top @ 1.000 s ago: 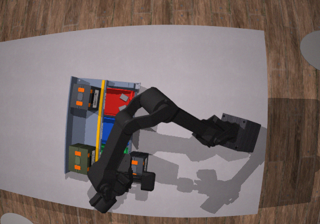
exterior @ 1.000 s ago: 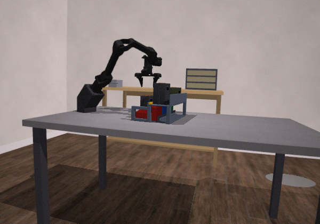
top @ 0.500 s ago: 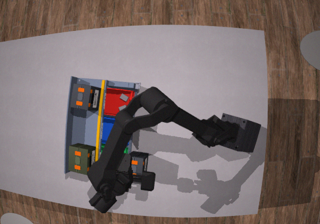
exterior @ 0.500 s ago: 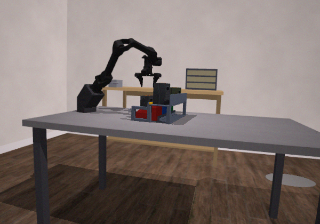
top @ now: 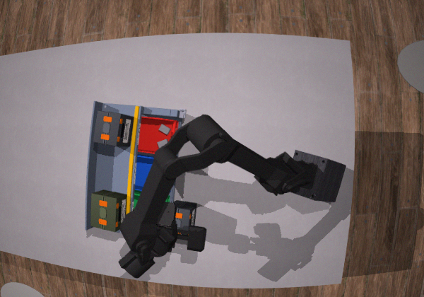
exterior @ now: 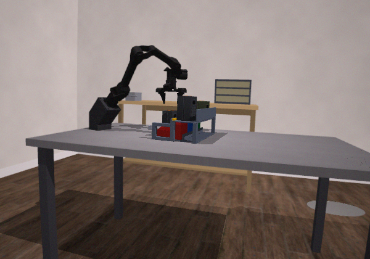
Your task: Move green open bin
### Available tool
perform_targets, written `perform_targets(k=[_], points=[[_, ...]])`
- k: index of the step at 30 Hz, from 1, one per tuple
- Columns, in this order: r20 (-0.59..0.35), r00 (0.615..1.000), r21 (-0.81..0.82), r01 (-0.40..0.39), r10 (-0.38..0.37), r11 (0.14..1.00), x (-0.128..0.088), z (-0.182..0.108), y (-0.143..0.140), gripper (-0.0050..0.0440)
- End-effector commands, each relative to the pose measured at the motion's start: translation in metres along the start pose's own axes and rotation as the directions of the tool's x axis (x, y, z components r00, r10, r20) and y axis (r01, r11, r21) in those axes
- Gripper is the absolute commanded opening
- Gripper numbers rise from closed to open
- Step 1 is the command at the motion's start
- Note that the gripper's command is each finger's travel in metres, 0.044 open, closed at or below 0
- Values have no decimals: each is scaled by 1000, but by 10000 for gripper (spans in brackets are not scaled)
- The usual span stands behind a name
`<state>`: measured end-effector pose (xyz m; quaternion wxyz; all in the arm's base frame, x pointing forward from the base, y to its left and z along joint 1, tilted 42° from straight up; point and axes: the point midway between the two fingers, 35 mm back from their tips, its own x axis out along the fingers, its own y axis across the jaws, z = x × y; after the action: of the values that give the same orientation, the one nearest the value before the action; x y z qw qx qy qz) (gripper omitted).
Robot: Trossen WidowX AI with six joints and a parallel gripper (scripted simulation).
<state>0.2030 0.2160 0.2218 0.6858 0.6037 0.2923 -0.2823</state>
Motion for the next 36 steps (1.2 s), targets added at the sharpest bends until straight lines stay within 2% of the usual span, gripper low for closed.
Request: perform_targets(k=[1, 13, 17, 29, 36], points=[[-6, 1000, 1, -1, 1, 1000, 30, 3, 1, 440], [-9, 1000, 7, -6, 6, 1000, 29, 2, 2, 440], [-5, 1000, 1, -4, 4, 1000, 43, 3, 0, 440], [-5, 1000, 1, -4, 4, 1000, 43, 3, 0, 440], [-5, 1000, 1, -4, 4, 1000, 34, 3, 0, 440]])
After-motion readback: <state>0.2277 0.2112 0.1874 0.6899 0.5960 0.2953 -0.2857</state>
